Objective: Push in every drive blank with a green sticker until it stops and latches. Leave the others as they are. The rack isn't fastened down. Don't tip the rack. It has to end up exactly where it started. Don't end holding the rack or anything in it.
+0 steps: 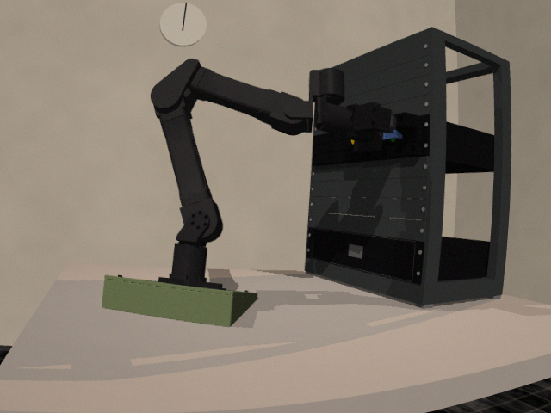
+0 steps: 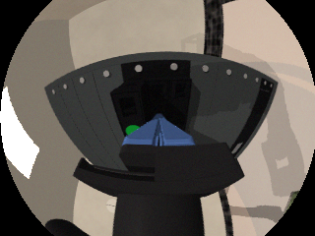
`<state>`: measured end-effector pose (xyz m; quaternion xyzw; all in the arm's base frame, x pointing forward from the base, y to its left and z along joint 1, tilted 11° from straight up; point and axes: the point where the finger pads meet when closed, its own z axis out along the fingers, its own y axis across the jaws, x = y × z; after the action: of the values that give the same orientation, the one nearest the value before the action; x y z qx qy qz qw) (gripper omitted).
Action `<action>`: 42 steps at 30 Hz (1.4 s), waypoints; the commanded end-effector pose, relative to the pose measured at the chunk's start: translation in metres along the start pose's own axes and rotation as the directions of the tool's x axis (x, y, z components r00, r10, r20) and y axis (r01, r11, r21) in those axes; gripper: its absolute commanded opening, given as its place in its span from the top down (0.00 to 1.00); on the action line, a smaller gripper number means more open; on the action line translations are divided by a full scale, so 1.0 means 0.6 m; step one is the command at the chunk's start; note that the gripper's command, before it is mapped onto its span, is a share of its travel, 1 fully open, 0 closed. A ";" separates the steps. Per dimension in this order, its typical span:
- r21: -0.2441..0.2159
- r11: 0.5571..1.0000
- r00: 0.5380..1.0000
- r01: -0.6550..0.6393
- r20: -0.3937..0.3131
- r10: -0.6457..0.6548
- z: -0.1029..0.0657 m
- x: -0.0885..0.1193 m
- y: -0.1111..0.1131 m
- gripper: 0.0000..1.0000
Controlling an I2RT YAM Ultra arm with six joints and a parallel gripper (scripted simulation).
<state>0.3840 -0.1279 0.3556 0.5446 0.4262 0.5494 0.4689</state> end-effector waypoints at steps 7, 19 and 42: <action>-0.074 0.996 0.998 0.052 -0.024 -0.054 0.013 0.017 0.050 1.00; -0.073 0.996 0.998 0.052 -0.025 -0.054 0.010 0.017 0.050 1.00; -0.049 0.999 1.000 0.024 -0.011 -0.024 -0.174 0.009 0.018 1.00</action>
<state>0.2898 -0.1265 0.3715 0.5204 0.4130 0.5508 0.5052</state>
